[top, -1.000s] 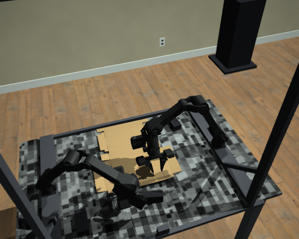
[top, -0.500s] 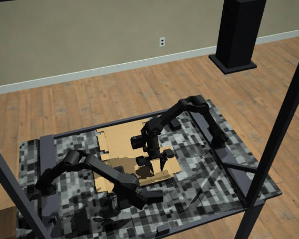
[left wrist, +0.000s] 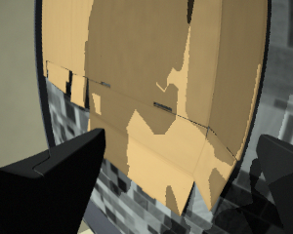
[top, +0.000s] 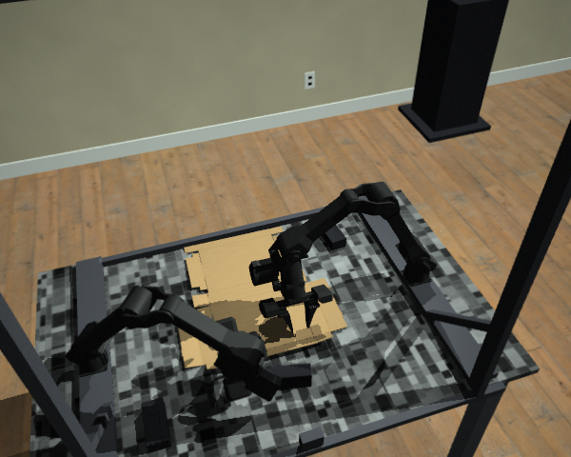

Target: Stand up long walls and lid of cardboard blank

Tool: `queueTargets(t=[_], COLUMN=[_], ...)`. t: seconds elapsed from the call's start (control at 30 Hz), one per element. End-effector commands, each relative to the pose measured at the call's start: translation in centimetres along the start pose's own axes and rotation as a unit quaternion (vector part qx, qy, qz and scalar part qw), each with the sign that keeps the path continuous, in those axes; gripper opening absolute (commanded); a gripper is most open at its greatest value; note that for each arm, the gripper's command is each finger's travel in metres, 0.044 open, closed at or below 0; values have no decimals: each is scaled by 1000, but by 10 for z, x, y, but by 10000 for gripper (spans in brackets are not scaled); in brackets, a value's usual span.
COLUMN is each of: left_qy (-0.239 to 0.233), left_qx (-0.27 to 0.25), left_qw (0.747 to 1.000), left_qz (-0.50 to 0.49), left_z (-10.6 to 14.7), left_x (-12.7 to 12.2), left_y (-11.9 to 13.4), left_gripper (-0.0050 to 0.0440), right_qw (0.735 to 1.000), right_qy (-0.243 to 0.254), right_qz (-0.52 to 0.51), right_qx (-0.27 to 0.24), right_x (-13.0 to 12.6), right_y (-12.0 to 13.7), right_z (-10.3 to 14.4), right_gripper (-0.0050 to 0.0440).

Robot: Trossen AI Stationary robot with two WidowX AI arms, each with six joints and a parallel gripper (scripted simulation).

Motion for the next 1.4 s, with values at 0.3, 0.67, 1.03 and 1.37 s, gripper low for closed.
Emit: queueTargets(t=[0.3,0.67,1.03,1.37], left_qy=[7,7,7,7], left_qx=[-8,-8,-8,-8], left_qw=[1000,1000,1000,1000], left_qz=[8,8,8,8], left_z=[6,6,6,6], left_x=[5,5,5,5], left_y=[-1,-1,-1,-1], left_gripper=[398,398,398,398], right_qw=[1000,1000,1000,1000], right_qy=[-10,-10,-11,-4], right_qz=[5,5,5,2], right_qx=[-1,-1,-3,-1], right_x=[0,-1,1,-1], right_y=[-5,-11,-17,-19], right_z=[-9,-23,-27,-32], right_gripper=[203,203,203,203])
Point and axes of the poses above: on each arm, the point midway between the two fingers, 35 mm back from their tips, its own z axis back along the fingers, its own x axis across the jaws, y = z × x, the point moved 9 cm from there along z, back along the fingers, and after that the axes turned 6 degrees about z, right-handed, at the moved point
